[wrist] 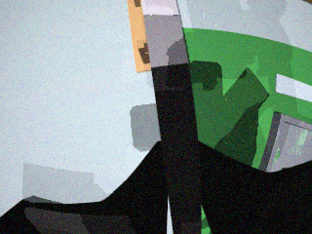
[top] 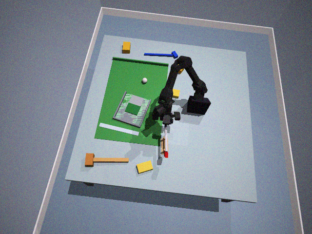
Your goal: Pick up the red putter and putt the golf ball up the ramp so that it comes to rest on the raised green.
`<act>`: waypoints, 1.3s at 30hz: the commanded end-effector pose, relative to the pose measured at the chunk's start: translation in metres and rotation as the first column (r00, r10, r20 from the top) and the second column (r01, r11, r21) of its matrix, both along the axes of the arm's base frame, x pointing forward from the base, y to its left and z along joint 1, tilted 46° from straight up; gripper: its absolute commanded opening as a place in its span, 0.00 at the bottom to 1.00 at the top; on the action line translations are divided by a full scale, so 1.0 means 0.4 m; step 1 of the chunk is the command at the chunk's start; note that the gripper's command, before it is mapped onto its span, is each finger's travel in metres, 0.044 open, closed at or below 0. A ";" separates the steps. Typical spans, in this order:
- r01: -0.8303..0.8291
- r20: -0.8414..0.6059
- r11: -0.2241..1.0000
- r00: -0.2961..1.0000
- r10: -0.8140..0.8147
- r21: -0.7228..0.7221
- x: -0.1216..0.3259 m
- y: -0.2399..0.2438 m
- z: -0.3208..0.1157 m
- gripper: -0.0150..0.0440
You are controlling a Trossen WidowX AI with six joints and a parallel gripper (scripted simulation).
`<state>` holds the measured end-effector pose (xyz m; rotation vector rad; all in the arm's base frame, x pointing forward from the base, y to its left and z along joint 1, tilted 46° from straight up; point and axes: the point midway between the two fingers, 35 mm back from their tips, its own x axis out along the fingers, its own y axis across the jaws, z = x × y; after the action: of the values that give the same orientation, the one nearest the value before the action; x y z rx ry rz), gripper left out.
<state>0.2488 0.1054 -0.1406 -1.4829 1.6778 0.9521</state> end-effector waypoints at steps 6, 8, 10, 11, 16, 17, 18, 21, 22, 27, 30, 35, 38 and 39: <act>0.106 0.076 0.994 0.992 -0.105 -0.011 0.035 -0.036 0.057 0.25; 0.153 0.110 0.988 0.982 -0.151 -0.013 0.049 -0.053 0.083 0.25; 0.200 0.144 0.980 0.970 -0.196 -0.015 0.061 -0.072 0.109 0.25; 0.223 0.161 0.975 0.962 -0.218 -0.015 0.067 -0.081 0.122 0.25; 0.339 0.246 0.941 0.913 -0.326 -0.011 0.091 -0.132 0.186 0.25; 0.362 0.262 0.932 0.900 -0.347 -0.009 0.095 -0.142 0.199 0.25; 0.384 0.279 0.923 0.887 -0.367 -0.007 0.098 -0.153 0.212 0.25; 0.449 0.328 0.893 0.844 -0.425 0.002 0.106 -0.186 0.250 0.25; 0.471 0.344 0.882 0.827 -0.444 0.005 0.108 -0.197 0.263 0.25; 0.572 0.422 0.820 0.737 -0.528 0.027 0.112 -0.254 0.326 0.25; 0.628 0.467 0.777 0.674 -0.572 0.045 0.110 -0.289 0.364 0.25; 0.712 0.536 0.697 0.559 -0.632 0.079 0.100 -0.348 0.425 0.25; 0.757 0.575 0.646 0.484 -0.660 0.104 0.089 -0.382 0.461 0.25; 0.770 0.587 0.628 0.458 -0.667 0.112 0.085 -0.394 0.473 0.25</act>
<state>0.2898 -0.0362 0.0312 -0.8835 1.6813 -0.0437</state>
